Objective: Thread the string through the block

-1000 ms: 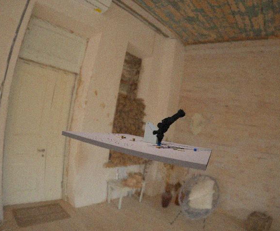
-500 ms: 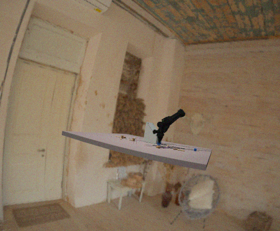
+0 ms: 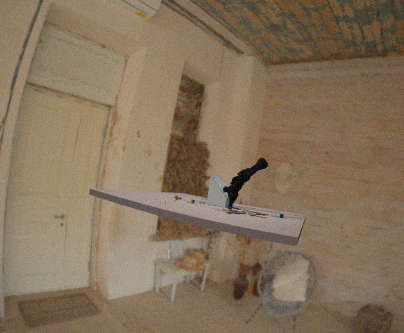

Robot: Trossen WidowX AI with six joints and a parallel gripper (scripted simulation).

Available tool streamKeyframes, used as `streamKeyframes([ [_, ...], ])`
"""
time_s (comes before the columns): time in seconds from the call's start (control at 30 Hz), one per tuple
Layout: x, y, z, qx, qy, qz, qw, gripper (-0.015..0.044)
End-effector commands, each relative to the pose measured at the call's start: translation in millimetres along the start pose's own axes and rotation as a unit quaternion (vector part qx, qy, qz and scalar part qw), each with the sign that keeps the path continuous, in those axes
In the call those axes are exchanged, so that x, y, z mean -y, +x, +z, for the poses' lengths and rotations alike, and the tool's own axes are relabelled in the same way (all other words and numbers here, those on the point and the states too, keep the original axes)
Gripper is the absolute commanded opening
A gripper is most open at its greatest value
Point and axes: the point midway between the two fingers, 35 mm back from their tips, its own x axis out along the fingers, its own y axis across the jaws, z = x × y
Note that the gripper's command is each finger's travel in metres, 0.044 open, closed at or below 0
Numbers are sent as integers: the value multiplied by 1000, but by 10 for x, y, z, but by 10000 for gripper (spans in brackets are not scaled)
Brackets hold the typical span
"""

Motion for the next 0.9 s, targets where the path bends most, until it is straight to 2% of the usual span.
streamKeyframes([
  [0.0, -19, -33, -28, 25, -1, 9, 1000, 0],
  [0.27, -19, -32, -30, 27, -1, 9, 1000, 0],
  [0.57, -20, -7, -130, 109, 0, 9, 994, 0],
  [0.87, -20, -7, -133, 111, 0, 9, 994, 0],
])
